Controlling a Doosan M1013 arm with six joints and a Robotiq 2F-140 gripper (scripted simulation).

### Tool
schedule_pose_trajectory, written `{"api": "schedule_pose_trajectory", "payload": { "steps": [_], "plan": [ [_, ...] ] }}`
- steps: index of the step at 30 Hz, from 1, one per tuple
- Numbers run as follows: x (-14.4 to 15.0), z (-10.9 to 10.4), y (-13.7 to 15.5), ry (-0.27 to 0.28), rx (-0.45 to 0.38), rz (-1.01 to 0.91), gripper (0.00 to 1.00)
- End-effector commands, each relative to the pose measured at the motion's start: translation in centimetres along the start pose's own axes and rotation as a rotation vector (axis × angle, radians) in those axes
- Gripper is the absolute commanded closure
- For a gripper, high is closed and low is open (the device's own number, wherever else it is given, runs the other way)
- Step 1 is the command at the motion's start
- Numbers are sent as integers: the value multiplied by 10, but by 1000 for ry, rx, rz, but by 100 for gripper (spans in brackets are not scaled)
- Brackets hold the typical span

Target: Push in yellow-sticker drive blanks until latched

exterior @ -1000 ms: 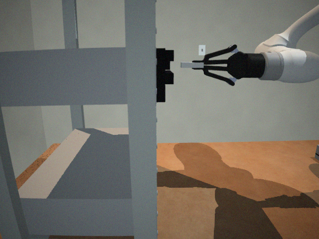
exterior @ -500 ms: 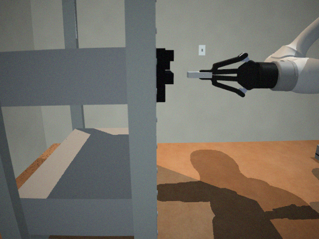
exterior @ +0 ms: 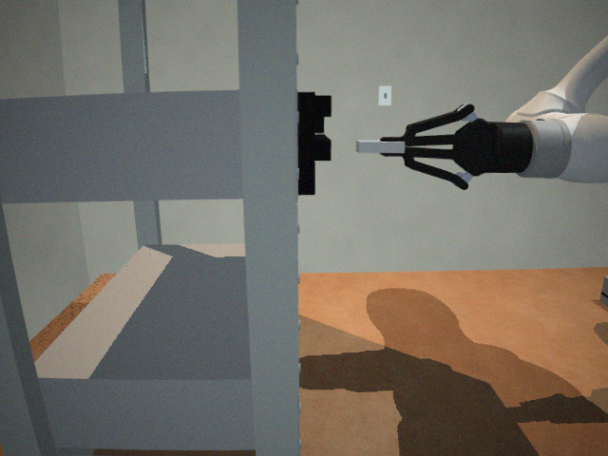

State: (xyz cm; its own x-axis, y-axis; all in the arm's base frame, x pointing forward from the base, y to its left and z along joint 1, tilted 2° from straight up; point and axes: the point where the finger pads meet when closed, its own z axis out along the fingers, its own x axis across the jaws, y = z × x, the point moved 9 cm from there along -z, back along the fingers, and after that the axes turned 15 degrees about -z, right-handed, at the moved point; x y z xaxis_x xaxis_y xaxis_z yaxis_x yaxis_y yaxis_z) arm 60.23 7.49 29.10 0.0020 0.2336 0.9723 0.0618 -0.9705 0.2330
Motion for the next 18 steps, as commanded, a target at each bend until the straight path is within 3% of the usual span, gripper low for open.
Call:
{"api": "schedule_pose_trajectory", "payload": {
  "steps": [1,6,18],
  "plan": [
    [0,9,0,0,0,0,100],
    [0,34,0,0,0,0,100],
    [0,35,0,0,0,0,100]
  ]
}}
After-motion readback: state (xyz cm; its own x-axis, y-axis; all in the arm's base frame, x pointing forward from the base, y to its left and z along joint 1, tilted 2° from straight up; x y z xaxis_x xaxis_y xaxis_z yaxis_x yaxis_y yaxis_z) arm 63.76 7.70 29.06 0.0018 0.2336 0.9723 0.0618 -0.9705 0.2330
